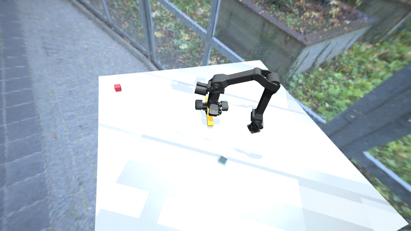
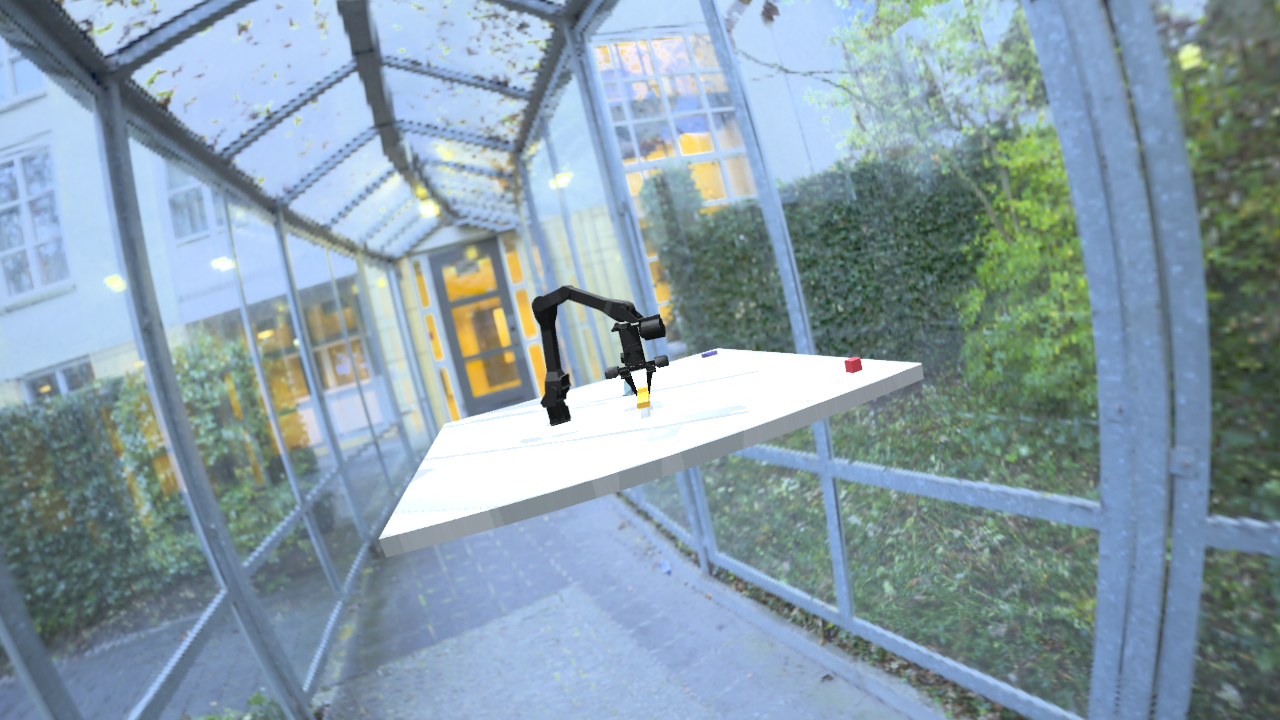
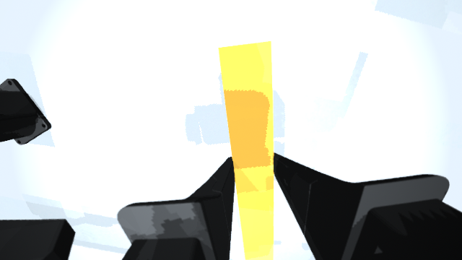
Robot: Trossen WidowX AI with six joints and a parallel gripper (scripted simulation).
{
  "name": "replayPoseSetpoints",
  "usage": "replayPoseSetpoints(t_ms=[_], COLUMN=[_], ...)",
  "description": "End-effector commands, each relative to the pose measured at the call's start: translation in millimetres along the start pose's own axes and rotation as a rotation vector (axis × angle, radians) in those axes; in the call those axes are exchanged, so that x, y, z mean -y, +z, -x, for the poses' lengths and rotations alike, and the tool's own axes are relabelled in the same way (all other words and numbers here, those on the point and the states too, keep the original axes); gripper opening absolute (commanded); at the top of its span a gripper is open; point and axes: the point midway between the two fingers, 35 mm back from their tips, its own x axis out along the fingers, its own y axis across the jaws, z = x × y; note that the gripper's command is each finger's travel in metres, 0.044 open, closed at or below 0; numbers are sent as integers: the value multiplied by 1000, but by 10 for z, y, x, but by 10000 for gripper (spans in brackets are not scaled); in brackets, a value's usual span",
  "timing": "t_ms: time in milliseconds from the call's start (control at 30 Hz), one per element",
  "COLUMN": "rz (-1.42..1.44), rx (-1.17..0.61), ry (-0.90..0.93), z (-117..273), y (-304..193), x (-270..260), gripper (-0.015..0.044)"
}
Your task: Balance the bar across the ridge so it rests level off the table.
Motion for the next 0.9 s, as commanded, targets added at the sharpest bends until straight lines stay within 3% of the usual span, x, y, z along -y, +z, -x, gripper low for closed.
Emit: replayPoseSetpoints(t_ms=[0,867], rz=[1,-6], rx=[-4,-6], ry=[-7,-7], z=[135,689], y=[-8,53], x=[20,-11], gripper=[0,0])
